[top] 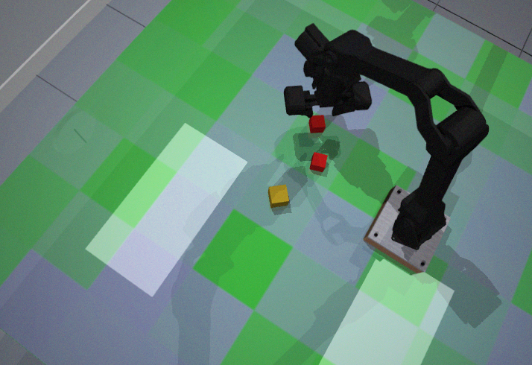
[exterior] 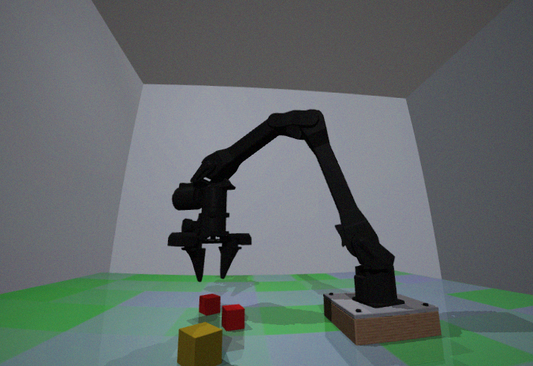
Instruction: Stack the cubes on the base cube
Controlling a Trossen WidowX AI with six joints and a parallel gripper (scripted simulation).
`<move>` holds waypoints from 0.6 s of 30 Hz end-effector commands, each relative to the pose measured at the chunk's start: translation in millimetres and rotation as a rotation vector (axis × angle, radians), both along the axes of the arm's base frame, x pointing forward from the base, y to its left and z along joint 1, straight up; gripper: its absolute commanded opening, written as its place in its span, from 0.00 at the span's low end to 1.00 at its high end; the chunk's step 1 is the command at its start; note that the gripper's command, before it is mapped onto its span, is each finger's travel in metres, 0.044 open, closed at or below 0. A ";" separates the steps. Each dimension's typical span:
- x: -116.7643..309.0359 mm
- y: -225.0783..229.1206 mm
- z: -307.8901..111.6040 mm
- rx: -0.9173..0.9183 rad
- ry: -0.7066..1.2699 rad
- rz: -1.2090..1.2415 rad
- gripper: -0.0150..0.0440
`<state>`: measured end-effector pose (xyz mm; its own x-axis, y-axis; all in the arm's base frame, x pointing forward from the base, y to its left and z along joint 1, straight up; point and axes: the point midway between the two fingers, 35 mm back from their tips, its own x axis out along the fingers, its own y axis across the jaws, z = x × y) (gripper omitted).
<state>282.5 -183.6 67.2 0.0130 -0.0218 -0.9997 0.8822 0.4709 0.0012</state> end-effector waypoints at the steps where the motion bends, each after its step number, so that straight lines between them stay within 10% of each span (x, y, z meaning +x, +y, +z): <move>1: 1.0 0.3 -10.4 0.003 -0.008 -0.007 0.70; 18: 1.7 -0.3 -35.1 0.003 -0.008 -0.007 0.70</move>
<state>285.0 -185.4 40.5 0.0251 -0.0294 -0.9993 0.8824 0.4704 0.0083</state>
